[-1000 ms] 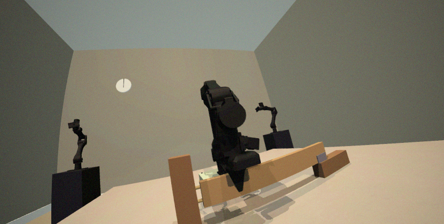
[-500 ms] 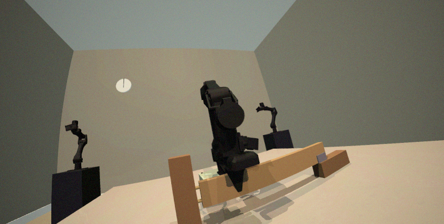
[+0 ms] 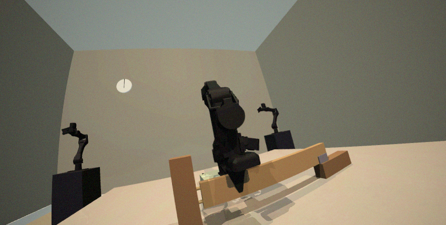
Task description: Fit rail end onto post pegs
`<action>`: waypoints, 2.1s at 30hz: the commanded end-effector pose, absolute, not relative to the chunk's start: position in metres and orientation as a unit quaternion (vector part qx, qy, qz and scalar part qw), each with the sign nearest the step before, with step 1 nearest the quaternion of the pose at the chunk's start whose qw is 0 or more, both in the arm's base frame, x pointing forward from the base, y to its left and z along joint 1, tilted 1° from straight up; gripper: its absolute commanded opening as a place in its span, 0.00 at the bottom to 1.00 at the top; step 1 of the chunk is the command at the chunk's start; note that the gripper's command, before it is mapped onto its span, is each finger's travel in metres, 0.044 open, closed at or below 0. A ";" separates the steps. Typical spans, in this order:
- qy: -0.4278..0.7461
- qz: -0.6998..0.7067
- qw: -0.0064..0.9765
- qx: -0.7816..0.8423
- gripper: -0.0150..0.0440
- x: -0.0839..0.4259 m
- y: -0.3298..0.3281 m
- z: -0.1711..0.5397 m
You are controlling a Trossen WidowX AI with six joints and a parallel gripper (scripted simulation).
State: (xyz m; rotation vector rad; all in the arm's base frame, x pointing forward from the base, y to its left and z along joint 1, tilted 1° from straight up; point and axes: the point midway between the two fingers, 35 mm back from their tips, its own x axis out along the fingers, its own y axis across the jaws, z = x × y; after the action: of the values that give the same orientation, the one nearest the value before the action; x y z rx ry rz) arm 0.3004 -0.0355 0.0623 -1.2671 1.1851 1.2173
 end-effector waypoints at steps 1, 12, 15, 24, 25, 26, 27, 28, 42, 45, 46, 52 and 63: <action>0.488 0.497 0.489 -0.524 0.25 0.301 -0.037 0.066; 0.488 0.497 0.489 -0.524 0.25 0.301 -0.034 0.067; 0.488 0.498 0.489 -0.524 0.25 0.301 -0.033 0.067; 0.488 0.498 0.489 -0.524 0.25 0.301 -0.032 0.066; 0.488 0.498 0.489 -0.524 0.25 0.301 -0.032 0.066; 0.488 0.498 0.489 -0.524 0.25 0.301 -0.032 0.066; 0.488 0.498 0.489 -0.524 0.25 0.301 -0.032 0.066; 0.488 0.498 0.489 -0.524 0.25 0.301 -0.032 0.065; 0.488 0.498 0.489 -0.524 0.25 0.301 -0.033 0.064; 0.488 0.497 0.489 -0.524 0.25 0.301 -0.034 0.064; 0.488 0.497 0.489 -0.524 0.25 0.301 -0.034 0.064; 0.488 0.497 0.489 -0.524 0.25 0.301 -0.036 0.063; 0.488 0.497 0.489 -0.525 0.25 0.301 -0.039 0.061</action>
State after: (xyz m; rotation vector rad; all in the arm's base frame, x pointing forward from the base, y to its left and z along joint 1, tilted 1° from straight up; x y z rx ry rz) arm 0.3008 -0.0362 0.0621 -1.2694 1.1854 1.2115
